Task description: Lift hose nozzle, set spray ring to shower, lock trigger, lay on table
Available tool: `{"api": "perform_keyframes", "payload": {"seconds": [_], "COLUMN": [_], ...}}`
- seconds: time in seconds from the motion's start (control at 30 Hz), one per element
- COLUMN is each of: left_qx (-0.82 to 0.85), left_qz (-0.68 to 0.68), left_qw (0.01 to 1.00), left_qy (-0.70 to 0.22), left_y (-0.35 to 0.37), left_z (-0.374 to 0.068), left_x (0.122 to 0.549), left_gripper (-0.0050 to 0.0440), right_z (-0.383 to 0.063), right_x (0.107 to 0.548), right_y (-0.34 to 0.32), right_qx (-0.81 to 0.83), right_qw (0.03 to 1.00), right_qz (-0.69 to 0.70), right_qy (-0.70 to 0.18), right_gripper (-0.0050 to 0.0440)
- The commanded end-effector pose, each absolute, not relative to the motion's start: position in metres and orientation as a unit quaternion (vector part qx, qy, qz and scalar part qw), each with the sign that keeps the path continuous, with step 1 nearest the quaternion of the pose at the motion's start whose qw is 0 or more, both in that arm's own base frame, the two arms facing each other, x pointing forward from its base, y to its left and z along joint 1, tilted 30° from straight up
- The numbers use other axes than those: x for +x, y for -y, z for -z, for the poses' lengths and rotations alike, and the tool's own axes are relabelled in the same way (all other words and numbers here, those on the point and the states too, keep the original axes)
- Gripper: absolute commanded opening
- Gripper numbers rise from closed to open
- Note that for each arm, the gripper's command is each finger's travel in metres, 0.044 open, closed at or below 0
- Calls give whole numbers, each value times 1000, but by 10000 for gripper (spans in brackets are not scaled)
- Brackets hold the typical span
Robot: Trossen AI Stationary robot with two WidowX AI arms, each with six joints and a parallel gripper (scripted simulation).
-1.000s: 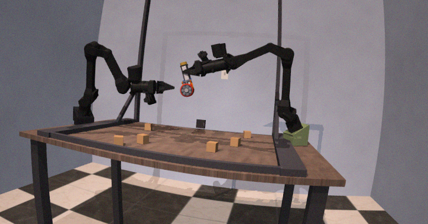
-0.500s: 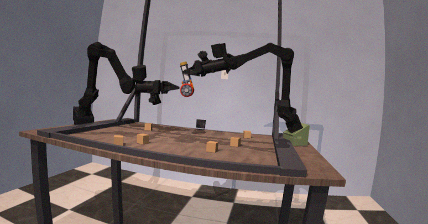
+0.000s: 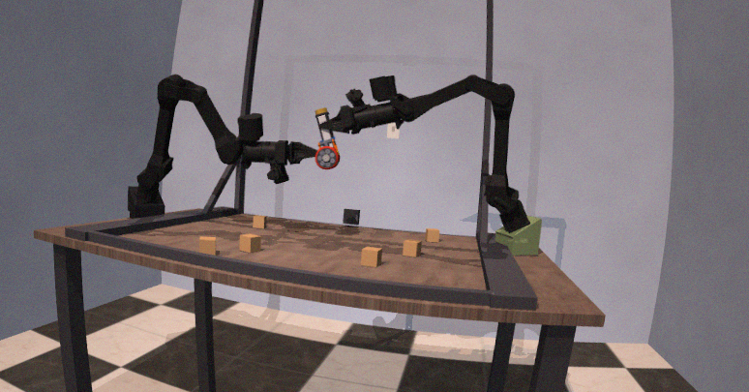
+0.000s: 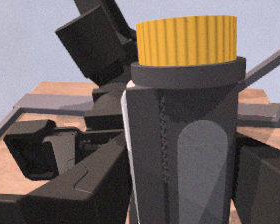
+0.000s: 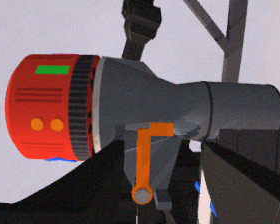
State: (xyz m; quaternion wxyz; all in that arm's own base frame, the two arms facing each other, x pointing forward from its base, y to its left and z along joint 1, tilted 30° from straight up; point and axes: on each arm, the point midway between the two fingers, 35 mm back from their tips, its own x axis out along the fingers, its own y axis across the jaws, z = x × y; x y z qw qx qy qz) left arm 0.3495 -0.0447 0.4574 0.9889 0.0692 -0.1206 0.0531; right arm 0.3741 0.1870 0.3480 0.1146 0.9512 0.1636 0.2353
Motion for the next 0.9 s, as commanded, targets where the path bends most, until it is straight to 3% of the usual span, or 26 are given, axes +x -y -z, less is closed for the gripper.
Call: {"api": "perform_keyframes", "payload": {"seconds": [0.0,0.87], "left_qx": [67,67], "left_qz": [-53,-53], "left_qw": [987,987], "left_qy": [140,140], "left_y": [43,43], "left_z": [-471,-471], "left_x": [341,341], "left_gripper": [170,170], "right_z": [-358,-354], "right_x": [374,368], "right_y": [-188,-202], "right_qx": [949,949], "right_qw": [110,109], "right_qz": [-246,-248], "right_qy": [-165,-160], "right_gripper": [173,173]}}
